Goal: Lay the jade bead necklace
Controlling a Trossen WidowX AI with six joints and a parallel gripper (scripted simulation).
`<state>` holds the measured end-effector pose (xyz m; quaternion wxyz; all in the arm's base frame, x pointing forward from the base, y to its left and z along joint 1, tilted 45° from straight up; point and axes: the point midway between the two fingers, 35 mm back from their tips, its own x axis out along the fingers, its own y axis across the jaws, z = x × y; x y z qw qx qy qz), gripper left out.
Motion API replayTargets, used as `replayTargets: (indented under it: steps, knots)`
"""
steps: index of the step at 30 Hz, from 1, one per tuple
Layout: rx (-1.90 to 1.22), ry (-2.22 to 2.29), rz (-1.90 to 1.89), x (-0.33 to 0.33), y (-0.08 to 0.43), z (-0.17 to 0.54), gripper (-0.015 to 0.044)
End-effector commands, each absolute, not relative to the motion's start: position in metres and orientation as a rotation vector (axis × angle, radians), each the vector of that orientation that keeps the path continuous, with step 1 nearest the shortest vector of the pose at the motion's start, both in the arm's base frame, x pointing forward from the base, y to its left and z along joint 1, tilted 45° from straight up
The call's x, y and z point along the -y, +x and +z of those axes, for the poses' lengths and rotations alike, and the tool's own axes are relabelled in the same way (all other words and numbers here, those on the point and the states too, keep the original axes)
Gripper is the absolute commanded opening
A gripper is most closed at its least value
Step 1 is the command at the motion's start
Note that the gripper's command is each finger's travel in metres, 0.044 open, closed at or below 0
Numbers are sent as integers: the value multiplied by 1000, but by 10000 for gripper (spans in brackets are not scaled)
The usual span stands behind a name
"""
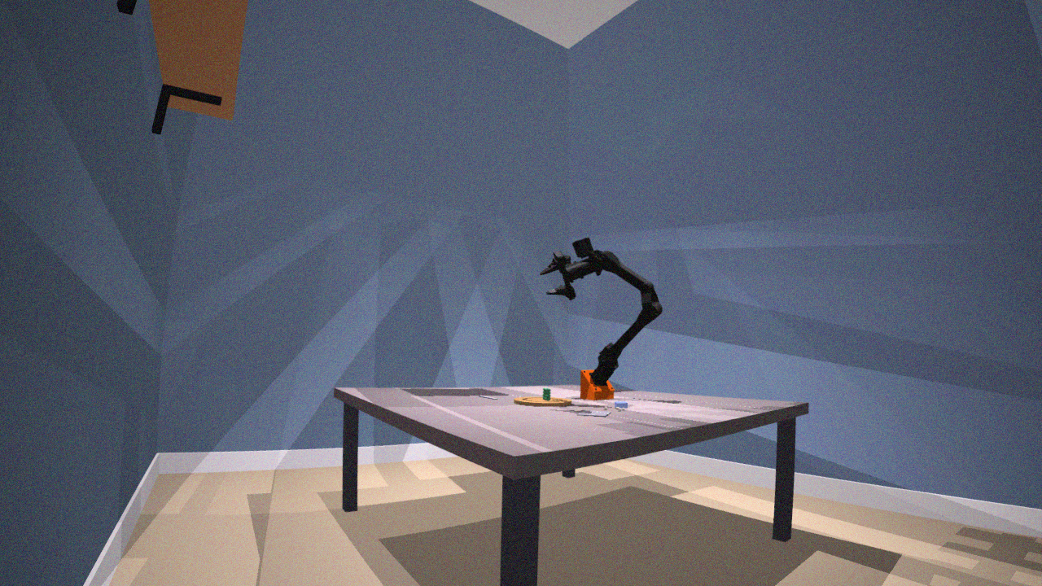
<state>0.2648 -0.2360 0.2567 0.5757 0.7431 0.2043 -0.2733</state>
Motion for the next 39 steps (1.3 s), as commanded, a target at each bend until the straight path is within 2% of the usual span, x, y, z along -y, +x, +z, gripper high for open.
replayTargets:
  steps: [1, 6, 24, 39]
  knots:
    - [-484, 1736, -638, 235, 265, 256, 374]
    - [-612, 1632, -568, 218, 279, 236, 250]
    - [-1048, 872, 30, 122, 319, 153, 250]
    - [-1109, 181, 728, 28, 315, 90, 250]
